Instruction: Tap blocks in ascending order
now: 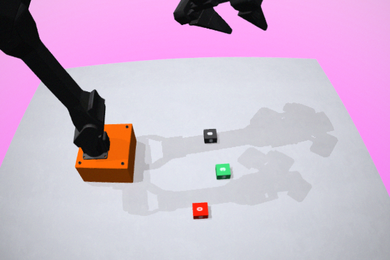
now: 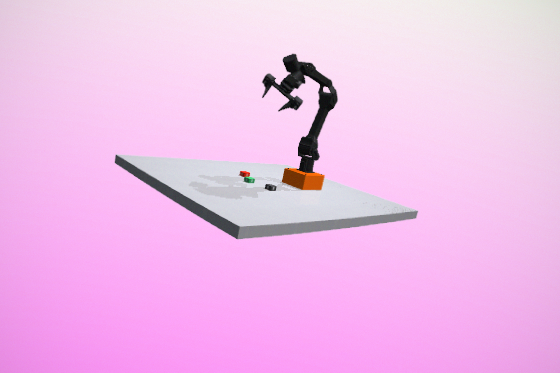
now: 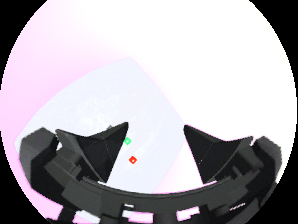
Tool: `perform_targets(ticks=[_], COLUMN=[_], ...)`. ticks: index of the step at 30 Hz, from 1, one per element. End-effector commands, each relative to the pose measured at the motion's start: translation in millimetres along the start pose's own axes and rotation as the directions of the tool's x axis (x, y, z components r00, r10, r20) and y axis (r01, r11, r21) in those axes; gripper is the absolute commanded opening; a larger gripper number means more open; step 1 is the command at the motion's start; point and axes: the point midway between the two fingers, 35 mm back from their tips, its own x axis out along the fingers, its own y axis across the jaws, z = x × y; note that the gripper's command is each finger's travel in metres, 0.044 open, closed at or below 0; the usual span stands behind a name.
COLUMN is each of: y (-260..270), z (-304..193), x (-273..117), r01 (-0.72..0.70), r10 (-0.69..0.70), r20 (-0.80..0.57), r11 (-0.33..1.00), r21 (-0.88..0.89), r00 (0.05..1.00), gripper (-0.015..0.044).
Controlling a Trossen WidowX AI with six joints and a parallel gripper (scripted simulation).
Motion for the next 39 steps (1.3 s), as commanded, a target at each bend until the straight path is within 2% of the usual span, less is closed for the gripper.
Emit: perform_targets(ticks=[1, 7, 12, 34, 39], y=[-8, 0, 26, 27, 34], z=[-63, -174, -254, -257, -216], x=[40, 76, 80, 80, 104], r01=[-0.032, -0.002, 0.082, 0.086, 0.084], r10=[0.071, 0.262, 0.454, 0.462, 0.463], r20=[-0.205, -0.446, -0.519, -0.520, -0.516], r11=[0.982, 0.863, 0.691, 0.682, 0.680], r21=[0.188, 0.505, 0.719, 0.726, 0.728], r00=[0.976, 0.856, 0.724, 0.719, 0.721], gripper=[0.0400, 0.0400, 0.0400, 0.0400, 0.0400])
